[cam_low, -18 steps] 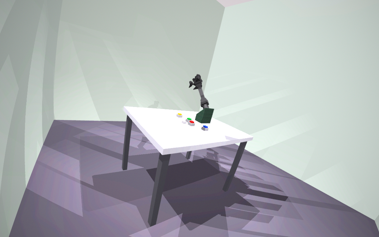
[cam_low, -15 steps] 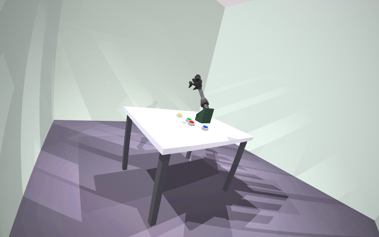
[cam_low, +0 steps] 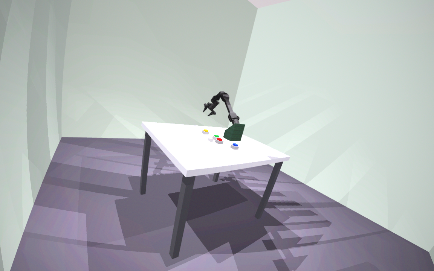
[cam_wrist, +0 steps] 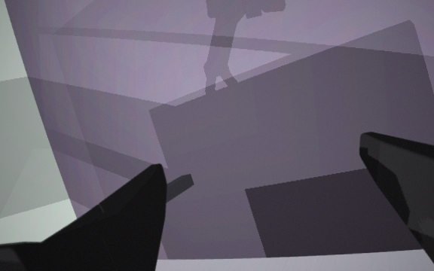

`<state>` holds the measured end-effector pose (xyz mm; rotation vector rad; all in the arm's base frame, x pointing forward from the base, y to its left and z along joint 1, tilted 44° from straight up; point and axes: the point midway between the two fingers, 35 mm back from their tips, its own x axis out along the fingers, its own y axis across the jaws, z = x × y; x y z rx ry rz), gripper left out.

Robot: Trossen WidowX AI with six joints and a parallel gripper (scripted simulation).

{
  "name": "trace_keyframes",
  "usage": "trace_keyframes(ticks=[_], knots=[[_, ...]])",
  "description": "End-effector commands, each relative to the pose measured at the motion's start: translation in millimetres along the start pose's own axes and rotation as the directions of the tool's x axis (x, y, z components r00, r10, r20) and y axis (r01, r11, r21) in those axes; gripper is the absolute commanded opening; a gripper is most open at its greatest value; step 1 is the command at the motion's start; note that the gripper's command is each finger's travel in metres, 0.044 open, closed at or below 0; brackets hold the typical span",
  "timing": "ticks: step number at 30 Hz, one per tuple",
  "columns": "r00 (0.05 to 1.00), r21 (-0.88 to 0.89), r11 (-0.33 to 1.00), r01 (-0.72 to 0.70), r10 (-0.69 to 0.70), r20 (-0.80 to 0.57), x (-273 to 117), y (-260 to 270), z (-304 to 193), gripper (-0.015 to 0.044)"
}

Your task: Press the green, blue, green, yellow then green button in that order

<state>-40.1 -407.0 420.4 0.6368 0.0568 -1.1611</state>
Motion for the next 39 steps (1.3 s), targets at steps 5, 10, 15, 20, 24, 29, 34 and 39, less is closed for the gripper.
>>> trace_keyframes(ticks=[5,10,15,20,24,29,34,39], knots=[[0.958,0.024,0.999,-0.040,0.045,-0.283,85.3,67.6,-96.0,0.0400],[0.890,-0.019,0.999,-0.048,0.034,-0.454,115.1,113.3,-168.6,0.0400],[0.798,-0.104,0.993,-0.060,-0.015,-0.602,125.6,156.1,-248.3,0.0400],[0.694,-0.225,0.971,-0.084,-0.105,-0.713,117.1,190.5,-331.7,0.0400],[0.616,-0.353,0.927,-0.123,-0.208,-0.760,96.3,209.9,-398.0,0.0400],[0.552,-0.533,0.823,-0.198,-0.356,-0.754,56.8,220.3,-473.2,0.0400],[0.548,-0.701,0.653,-0.286,-0.489,-0.679,10.5,214.8,-532.3,0.0400],[0.610,-0.832,0.422,-0.360,-0.568,-0.553,-34.9,197.6,-573.5,0.0400]])
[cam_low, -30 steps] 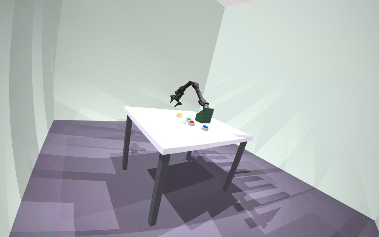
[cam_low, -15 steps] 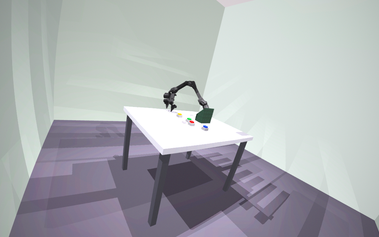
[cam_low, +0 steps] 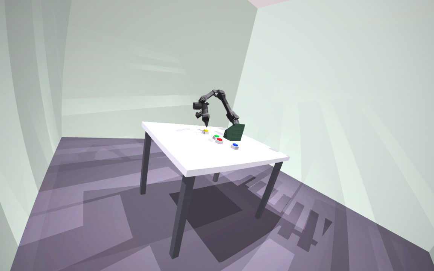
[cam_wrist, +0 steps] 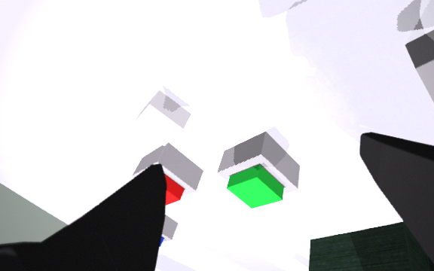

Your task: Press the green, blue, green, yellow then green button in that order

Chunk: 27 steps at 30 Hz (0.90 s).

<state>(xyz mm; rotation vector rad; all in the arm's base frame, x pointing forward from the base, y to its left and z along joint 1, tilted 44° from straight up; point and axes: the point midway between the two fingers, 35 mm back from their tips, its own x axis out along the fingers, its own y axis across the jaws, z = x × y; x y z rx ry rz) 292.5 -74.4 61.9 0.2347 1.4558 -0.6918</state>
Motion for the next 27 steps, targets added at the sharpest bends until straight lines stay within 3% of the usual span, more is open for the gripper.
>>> trace_keyframes(ticks=[1,10,17,23,27], knots=[[0.990,-0.169,0.976,0.138,-0.135,0.027,8.2,21.5,-41.9,0.0400],[0.898,-0.480,0.762,0.435,-0.326,0.296,12.9,39.9,-116.8,0.0400],[0.890,-0.490,0.747,0.449,-0.330,0.314,12.8,40.0,-119.7,0.0400],[0.890,-0.489,0.746,0.451,-0.331,0.315,65.6,20.2,-100.7,0.0242],[0.889,-0.489,0.746,0.452,-0.331,0.315,67.7,19.1,-100.1,0.0138]])
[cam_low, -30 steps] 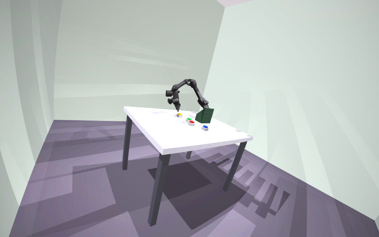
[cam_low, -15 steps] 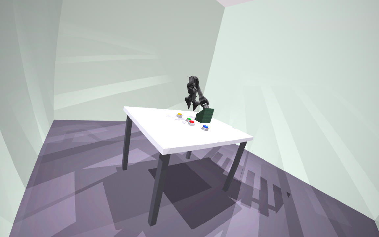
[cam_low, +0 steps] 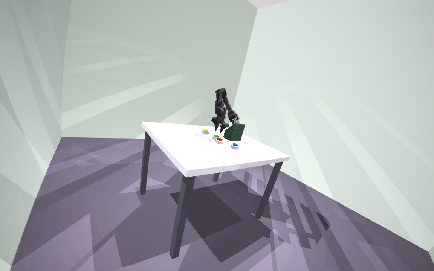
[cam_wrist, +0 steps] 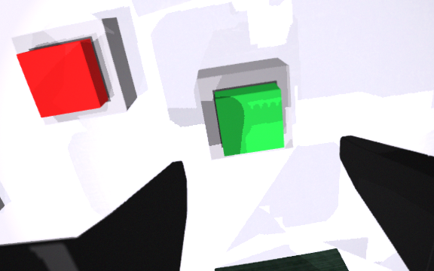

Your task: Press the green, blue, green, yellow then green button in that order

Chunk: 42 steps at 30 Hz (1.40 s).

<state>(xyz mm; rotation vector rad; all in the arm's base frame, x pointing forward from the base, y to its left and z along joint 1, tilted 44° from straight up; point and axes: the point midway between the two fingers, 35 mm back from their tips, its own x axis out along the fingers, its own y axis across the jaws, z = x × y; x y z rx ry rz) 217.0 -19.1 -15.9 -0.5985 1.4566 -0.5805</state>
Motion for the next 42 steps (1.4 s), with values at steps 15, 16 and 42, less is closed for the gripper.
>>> trace_keyframes(ticks=[15,16,42], knots=[[1.000,-0.004,1.000,0.003,-0.003,0.010,8.4,-0.2,0.8,0.0020],[1.000,-0.004,1.000,0.003,-0.003,0.010,9.8,-0.1,0.9,0.0020],[1.000,-0.004,1.000,0.005,-0.005,0.010,39.8,-0.7,0.8,0.0020]])
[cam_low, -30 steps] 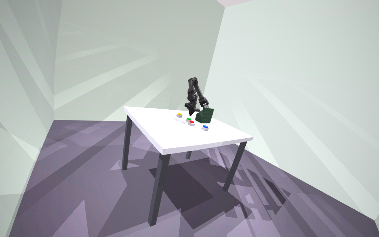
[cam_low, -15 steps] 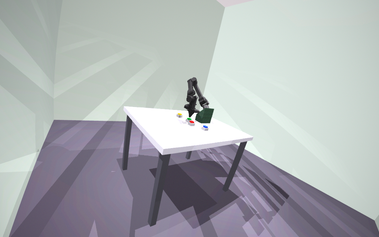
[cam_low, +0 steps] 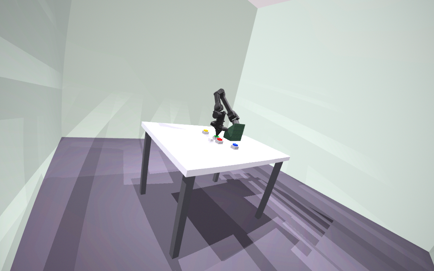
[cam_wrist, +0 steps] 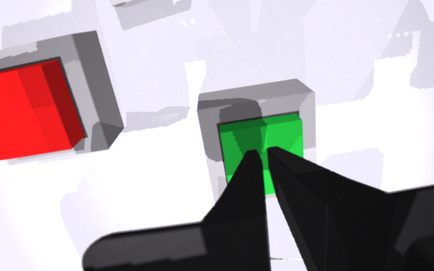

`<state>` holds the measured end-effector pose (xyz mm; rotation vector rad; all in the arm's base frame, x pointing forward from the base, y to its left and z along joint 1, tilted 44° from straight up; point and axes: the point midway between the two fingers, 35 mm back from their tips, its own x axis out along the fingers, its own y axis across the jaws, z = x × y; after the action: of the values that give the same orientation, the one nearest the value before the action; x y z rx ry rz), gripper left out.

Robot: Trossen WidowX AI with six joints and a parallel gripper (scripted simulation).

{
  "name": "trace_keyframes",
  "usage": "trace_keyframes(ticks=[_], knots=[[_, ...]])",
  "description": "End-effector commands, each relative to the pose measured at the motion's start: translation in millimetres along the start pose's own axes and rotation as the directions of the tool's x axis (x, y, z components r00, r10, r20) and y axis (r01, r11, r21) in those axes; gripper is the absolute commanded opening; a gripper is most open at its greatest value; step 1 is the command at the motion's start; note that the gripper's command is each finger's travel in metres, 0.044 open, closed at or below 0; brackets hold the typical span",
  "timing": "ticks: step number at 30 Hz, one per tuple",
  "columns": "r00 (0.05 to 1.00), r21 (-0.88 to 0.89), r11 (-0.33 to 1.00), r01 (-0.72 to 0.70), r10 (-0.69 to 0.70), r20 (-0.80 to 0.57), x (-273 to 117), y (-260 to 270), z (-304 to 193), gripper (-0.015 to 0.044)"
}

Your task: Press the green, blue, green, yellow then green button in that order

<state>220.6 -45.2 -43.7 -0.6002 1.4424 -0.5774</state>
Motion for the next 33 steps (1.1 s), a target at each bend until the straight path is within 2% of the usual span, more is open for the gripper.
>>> trace_keyframes(ticks=[1,15,19,23,28,33], knots=[[1.000,-0.007,1.000,0.004,-0.004,-0.004,1.5,-0.8,-1.5,0.0020],[1.000,-0.001,1.000,0.000,0.000,-0.002,-0.9,0.0,-0.6,0.0020],[1.000,-0.006,1.000,0.002,-0.002,-0.004,-29.2,-0.3,-1.0,0.0020],[1.000,-0.007,1.000,0.002,-0.002,-0.004,-33.4,-0.1,-0.9,0.0020],[1.000,-0.007,1.000,0.000,0.000,-0.004,-90.2,0.5,-0.5,0.0020],[1.000,-0.007,1.000,0.000,0.000,-0.005,-92.9,0.3,-0.8,0.0020]])
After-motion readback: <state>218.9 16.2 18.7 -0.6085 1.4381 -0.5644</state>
